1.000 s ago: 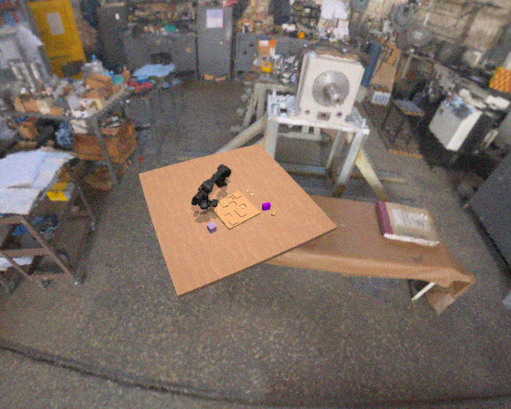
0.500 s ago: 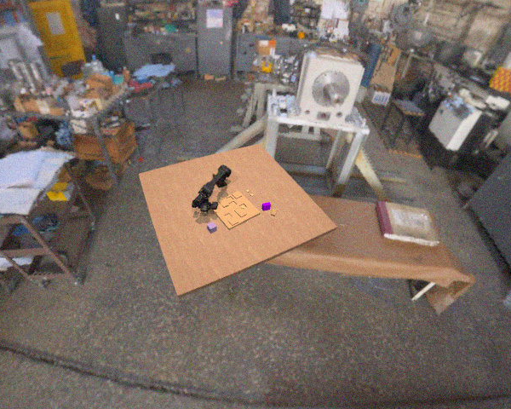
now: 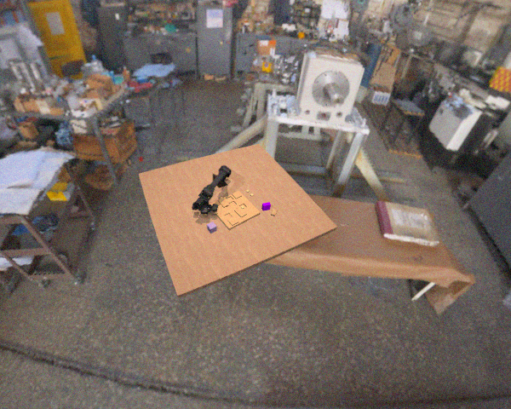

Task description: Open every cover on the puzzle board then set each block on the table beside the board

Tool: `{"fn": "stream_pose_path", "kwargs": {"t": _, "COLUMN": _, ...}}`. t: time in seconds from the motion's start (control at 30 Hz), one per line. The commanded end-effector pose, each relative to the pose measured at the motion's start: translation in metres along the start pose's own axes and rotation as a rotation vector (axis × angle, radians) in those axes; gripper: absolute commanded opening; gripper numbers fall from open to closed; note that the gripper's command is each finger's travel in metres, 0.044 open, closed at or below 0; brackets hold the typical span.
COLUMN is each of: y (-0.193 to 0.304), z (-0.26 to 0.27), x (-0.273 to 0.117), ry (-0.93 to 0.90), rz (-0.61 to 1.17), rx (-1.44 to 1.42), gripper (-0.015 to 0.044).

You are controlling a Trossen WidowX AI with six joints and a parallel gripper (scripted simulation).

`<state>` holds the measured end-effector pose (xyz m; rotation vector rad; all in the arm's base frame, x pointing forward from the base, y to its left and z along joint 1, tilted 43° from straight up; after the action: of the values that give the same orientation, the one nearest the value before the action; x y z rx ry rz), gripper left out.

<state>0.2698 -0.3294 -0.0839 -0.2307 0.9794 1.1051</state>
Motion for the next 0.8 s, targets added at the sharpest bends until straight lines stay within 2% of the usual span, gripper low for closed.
{"fn": "stream_pose_path", "kwargs": {"t": 0.0, "y": 0.001, "z": 0.001, "x": 0.006, "ry": -0.004, "rz": -0.005, "rx": 0.003, "gripper": 0.0080}}
{"fn": "stream_pose_path", "kwargs": {"t": 0.6, "y": 0.005, "z": 0.002, "x": 0.033, "ry": -0.006, "rz": -0.004, "rx": 0.003, "gripper": 0.0080}}
{"fn": "stream_pose_path", "kwargs": {"t": 0.77, "y": 0.004, "z": 0.001, "x": 0.030, "ry": -0.002, "rz": 0.001, "rx": 0.000, "gripper": 0.0211}}
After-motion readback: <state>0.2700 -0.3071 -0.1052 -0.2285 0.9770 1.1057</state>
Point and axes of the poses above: the point midway between the two fingers, 35 mm back from their tips, its own x axis out along the fingers, its own z axis across the jaws, y = z × x, the point moved 10 cm from there along -x, back along the fingers, and after that the axes turned 7 degrees about -x, right-handed, at the moved point
